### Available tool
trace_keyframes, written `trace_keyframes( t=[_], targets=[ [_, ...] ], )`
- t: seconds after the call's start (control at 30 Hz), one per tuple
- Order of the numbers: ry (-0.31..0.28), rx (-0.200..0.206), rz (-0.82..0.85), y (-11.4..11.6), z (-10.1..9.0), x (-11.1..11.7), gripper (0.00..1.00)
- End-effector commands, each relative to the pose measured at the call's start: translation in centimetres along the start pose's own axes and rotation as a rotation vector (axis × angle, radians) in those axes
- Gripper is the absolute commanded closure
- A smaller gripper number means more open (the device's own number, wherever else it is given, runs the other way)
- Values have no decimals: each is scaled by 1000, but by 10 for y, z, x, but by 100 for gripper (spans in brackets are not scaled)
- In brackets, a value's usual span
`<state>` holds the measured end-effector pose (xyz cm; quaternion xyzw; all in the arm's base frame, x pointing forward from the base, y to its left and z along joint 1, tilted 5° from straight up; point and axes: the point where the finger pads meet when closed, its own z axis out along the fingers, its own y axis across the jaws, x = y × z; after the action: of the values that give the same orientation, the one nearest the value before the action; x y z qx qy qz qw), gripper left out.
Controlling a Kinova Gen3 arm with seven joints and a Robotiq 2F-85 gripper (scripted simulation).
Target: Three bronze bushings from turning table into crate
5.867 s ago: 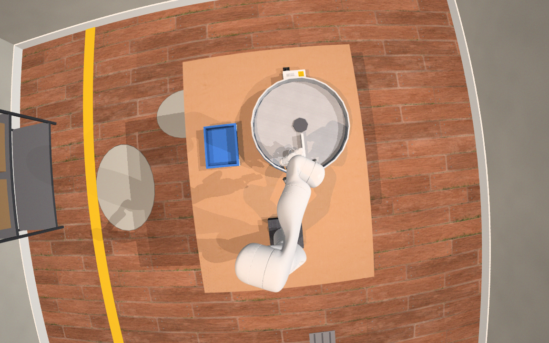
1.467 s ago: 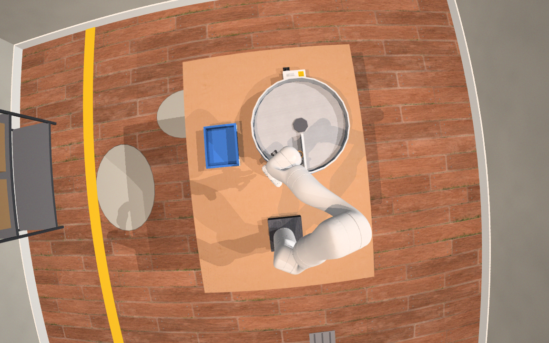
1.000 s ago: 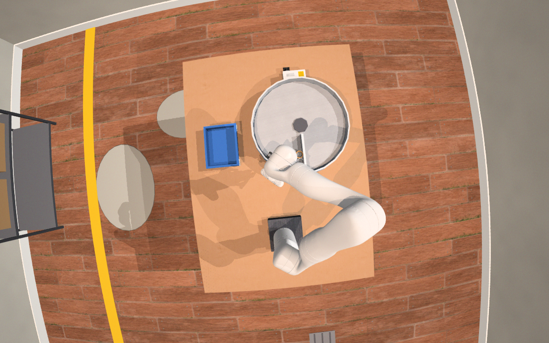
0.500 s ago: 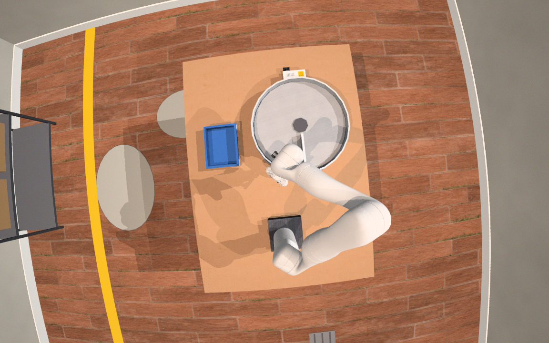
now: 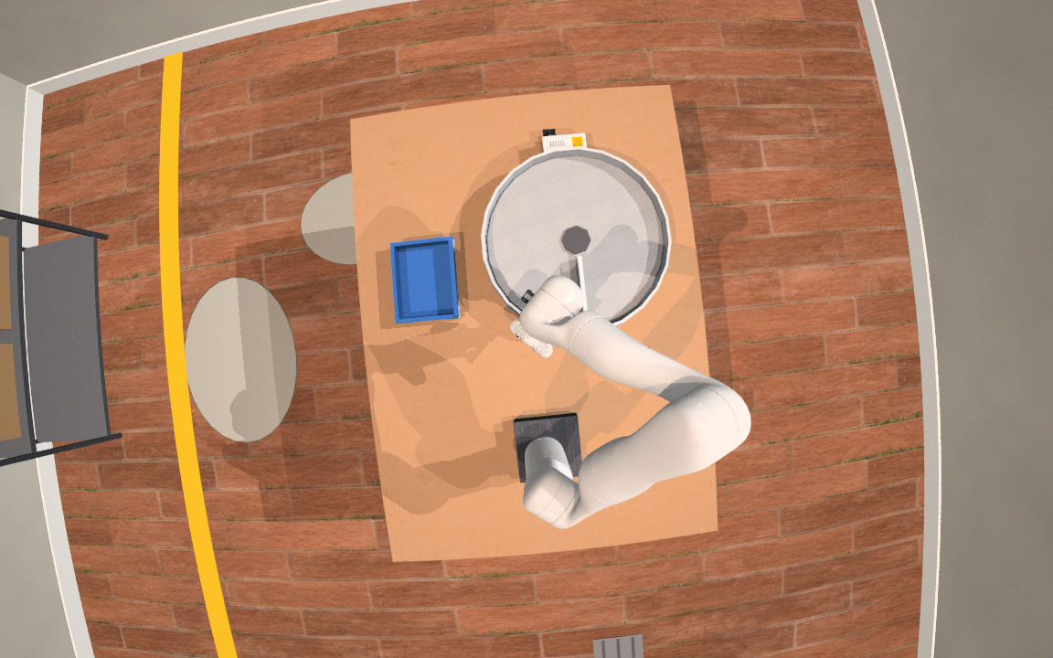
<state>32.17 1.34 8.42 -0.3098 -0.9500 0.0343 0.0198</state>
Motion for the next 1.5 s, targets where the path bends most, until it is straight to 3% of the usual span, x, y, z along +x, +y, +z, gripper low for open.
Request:
trace_keyframes(
  t=[0.0,1.3,1.47],
  targets=[
    [-1,-1,0,0,0,0,86],
    [-1,-1,0,0,0,0,86],
    [-1,-1,1,0,14,0,86]
  ],
)
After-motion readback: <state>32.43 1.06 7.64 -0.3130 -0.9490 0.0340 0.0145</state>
